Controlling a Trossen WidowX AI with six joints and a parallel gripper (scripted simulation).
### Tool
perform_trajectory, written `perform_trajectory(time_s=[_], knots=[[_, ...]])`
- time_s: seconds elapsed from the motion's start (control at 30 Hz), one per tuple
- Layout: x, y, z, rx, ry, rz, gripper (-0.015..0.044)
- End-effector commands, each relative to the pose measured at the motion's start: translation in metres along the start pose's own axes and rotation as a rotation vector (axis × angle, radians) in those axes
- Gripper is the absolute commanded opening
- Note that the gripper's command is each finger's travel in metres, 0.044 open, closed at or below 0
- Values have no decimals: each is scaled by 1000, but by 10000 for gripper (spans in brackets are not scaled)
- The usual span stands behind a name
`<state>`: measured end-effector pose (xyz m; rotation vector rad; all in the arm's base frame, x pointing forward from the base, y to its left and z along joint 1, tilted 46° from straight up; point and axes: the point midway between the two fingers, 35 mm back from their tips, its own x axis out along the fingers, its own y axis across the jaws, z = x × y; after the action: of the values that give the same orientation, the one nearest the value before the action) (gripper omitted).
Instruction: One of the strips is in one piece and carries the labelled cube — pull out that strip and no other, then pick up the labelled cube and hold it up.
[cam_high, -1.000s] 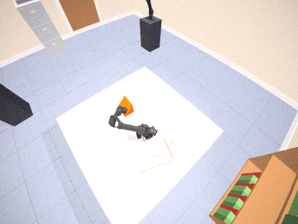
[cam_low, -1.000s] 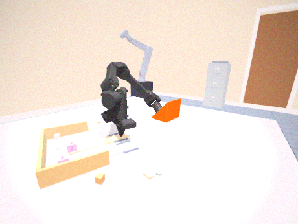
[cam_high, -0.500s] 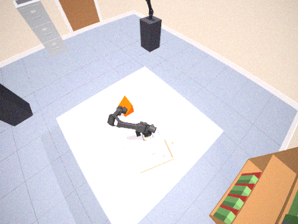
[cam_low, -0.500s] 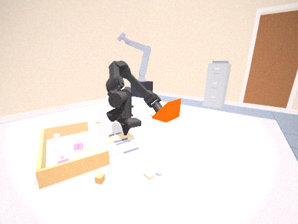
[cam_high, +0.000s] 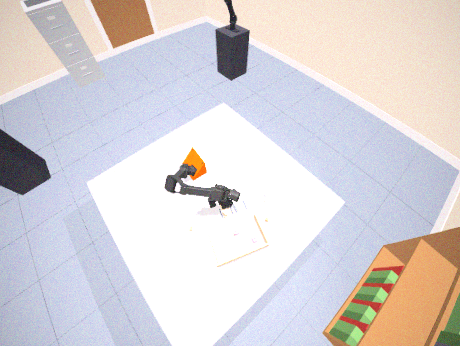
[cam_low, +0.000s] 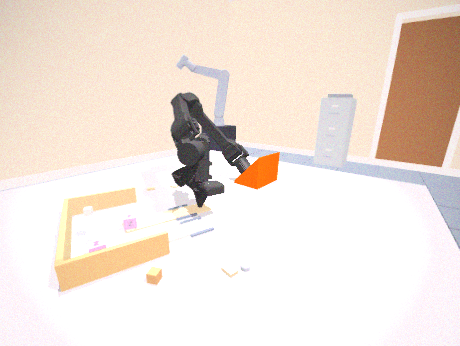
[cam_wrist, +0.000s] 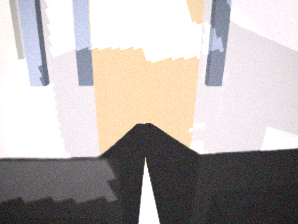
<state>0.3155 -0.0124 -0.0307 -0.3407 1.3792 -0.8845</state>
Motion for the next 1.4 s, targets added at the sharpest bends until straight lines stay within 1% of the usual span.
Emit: perform_trajectory(time_s=[0.0, 1.37], knots=[[5, 0, -13, -6, 25, -3, 0], [4, 1, -76, -7, 27, -2, 0]])
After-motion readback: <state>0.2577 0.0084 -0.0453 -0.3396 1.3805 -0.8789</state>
